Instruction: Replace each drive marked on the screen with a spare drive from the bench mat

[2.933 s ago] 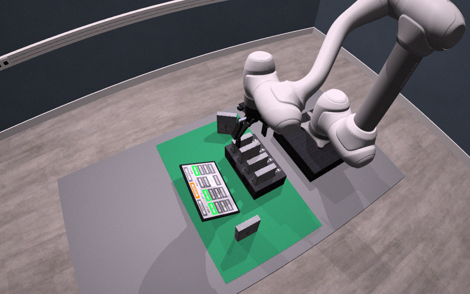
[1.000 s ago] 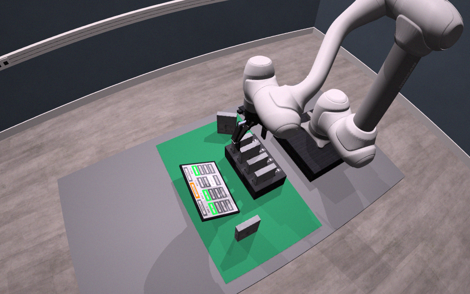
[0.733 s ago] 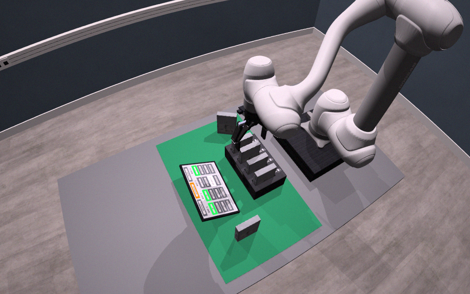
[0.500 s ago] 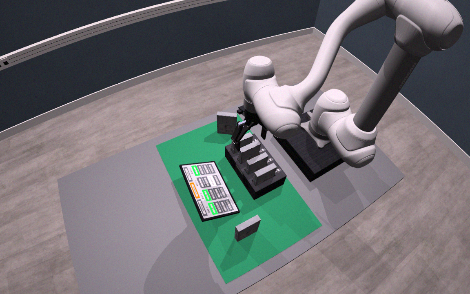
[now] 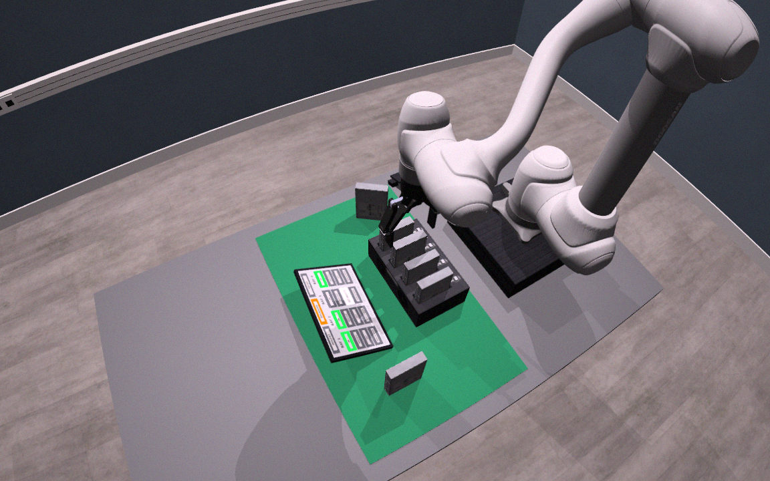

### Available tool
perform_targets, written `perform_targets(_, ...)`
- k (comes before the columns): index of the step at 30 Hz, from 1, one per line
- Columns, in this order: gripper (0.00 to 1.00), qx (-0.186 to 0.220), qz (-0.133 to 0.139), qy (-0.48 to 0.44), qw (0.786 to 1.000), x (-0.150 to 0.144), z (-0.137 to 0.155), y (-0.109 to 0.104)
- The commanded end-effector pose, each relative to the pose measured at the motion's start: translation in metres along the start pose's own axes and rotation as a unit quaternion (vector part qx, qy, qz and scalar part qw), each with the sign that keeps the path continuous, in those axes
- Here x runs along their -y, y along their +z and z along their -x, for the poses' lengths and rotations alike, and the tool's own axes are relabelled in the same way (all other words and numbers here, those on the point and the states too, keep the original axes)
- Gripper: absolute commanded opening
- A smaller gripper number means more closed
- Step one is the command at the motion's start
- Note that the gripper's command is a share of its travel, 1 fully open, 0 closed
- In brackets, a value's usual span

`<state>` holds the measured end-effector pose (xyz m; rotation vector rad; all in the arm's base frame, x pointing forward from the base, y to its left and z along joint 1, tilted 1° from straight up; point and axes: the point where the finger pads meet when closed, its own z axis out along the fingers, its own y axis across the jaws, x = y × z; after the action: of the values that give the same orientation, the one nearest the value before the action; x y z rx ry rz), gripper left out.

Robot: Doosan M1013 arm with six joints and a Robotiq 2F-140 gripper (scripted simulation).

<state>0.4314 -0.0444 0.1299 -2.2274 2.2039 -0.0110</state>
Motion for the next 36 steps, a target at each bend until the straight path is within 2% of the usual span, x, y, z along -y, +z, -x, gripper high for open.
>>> perform_targets(1, 0.89, 0.000, -0.001, 0.000, 1.000, 0.001, 0.000, 0.000)
perform_targets(15, 0.89, 0.000, -0.001, 0.000, 1.000, 0.001, 0.000, 0.009)
perform_targets(36, 0.89, 0.000, -0.001, 0.000, 1.000, 0.001, 0.000, 0.053)
